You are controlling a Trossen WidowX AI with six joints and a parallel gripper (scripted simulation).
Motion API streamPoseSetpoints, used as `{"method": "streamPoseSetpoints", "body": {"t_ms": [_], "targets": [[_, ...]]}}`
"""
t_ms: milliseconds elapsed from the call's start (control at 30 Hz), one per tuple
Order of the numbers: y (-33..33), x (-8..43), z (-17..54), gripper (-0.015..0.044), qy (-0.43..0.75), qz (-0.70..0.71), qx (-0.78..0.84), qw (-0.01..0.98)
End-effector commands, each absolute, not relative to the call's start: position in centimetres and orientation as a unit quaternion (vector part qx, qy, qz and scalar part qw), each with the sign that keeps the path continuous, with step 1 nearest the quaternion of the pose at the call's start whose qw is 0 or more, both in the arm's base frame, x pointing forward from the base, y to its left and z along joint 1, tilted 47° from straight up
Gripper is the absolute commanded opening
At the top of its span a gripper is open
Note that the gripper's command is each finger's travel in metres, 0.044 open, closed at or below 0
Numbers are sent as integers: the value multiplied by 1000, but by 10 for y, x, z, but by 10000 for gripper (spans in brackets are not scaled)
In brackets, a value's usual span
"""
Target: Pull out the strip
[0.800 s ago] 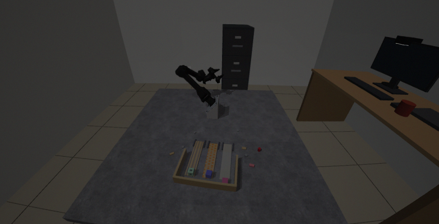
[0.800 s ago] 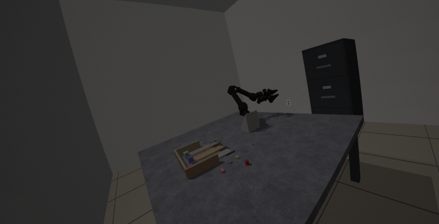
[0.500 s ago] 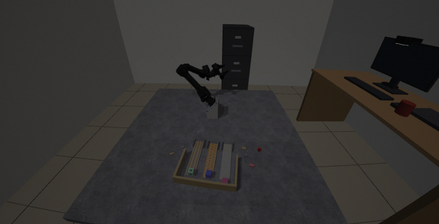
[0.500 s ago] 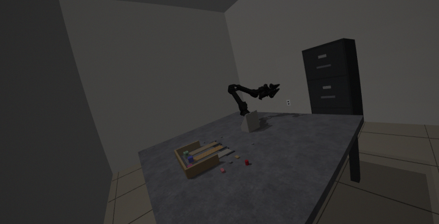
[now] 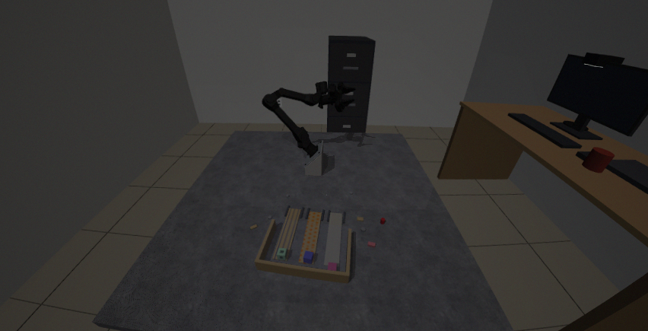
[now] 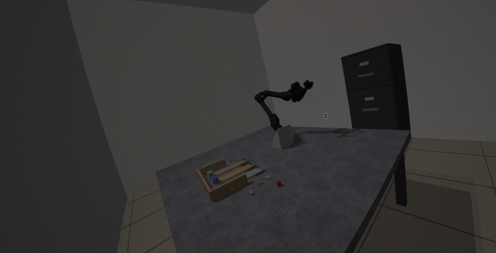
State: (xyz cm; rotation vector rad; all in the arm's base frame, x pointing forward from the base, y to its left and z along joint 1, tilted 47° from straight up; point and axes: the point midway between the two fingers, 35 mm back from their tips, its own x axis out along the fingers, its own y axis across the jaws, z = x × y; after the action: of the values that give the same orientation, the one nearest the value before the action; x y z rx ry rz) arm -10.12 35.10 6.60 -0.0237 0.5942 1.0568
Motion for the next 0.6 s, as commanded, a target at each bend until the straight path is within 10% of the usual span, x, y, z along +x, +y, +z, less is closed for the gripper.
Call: {"method": "streamPoseSetpoints", "body": {"t_ms": [0, 567], "targets": [[357, -26, 64, 400, 245, 425, -50, 870], [245, 231, 62, 400, 225, 100, -231, 941]]}}
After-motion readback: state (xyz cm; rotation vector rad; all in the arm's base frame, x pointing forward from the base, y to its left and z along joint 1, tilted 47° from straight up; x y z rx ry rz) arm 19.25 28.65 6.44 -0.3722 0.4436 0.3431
